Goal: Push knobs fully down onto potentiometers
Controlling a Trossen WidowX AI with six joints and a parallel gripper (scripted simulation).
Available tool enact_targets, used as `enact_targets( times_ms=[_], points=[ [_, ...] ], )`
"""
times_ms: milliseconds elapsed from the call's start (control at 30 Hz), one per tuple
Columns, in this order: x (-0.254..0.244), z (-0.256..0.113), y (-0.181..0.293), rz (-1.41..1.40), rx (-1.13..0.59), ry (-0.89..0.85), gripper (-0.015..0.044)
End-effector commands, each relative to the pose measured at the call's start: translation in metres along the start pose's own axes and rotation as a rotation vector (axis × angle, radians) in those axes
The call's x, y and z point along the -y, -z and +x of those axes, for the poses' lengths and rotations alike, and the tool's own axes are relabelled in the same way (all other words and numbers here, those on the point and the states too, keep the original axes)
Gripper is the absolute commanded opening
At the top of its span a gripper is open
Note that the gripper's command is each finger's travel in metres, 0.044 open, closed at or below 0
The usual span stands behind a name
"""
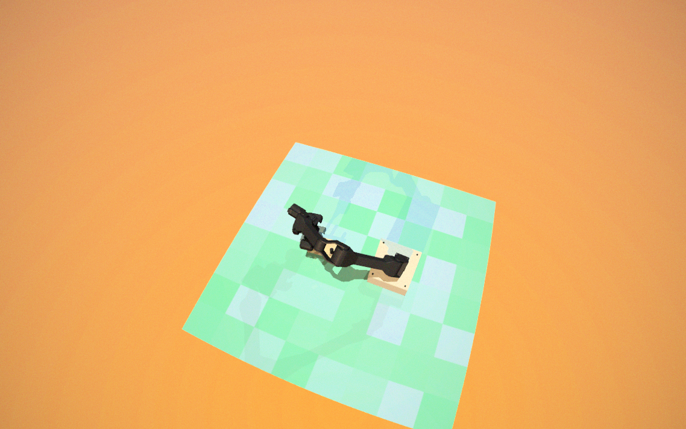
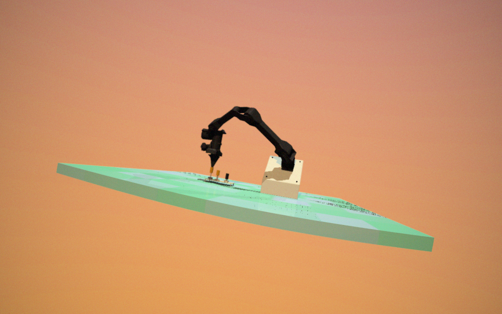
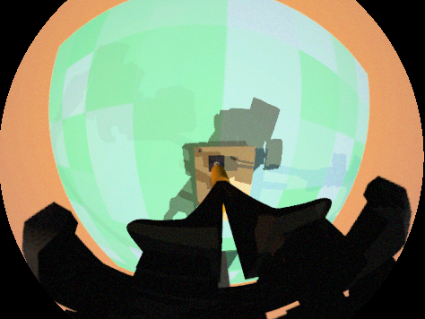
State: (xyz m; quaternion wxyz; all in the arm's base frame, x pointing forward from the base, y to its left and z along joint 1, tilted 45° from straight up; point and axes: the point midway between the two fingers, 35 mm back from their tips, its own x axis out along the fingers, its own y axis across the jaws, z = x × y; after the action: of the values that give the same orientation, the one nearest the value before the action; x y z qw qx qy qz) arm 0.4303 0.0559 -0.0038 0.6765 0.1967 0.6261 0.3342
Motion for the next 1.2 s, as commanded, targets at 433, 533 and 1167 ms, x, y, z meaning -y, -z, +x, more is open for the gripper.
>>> enact_targets(
  times_ms=[433, 533, 1167],
  points=[
    [0.000, 0.000, 0.000, 0.005, 0.000, -0.005, 0.0000],
    [0.000, 0.001, 0.000, 0.005, 0.000, -0.005, 0.0000],
    [0.000, 0.012, 0.000, 0.005, 0.000, -0.006, 0.0000]
  ],
)
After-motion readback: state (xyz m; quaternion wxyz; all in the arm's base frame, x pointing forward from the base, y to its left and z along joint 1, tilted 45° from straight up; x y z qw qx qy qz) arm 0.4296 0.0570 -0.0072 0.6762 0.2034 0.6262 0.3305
